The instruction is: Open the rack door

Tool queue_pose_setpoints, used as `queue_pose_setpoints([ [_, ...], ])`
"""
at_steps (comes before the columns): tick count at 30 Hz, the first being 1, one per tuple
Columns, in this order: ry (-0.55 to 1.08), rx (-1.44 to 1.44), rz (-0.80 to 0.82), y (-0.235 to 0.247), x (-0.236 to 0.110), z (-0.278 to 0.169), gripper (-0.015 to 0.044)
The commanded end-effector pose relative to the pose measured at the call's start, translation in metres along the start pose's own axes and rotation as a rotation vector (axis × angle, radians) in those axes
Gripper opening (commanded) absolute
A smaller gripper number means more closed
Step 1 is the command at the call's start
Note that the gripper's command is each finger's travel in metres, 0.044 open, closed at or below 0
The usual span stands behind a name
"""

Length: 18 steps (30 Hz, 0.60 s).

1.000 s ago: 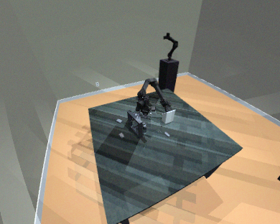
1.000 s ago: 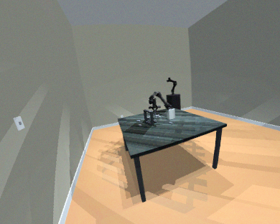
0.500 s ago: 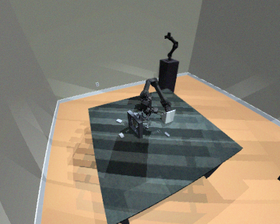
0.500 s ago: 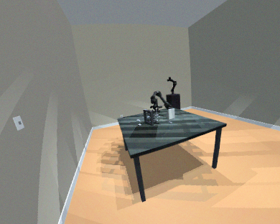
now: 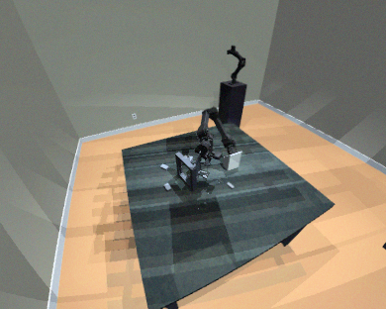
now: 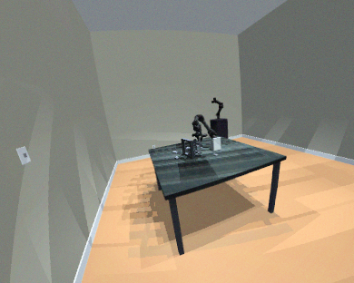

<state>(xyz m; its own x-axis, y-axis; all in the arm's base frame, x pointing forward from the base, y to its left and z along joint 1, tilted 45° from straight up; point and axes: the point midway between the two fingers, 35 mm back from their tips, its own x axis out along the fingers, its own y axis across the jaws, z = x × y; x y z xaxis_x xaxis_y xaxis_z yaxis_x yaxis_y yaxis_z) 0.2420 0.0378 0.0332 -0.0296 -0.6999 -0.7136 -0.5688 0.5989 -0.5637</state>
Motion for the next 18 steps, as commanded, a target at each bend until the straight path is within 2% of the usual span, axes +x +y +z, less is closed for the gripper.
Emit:
queue_pose_setpoints([
  [1,-0.005,0.074,-0.002,0.005,0.0,0.002,0.0025],
  [18,-0.006,0.331,0.0,0.039,0.0,0.016,0.0025],
])
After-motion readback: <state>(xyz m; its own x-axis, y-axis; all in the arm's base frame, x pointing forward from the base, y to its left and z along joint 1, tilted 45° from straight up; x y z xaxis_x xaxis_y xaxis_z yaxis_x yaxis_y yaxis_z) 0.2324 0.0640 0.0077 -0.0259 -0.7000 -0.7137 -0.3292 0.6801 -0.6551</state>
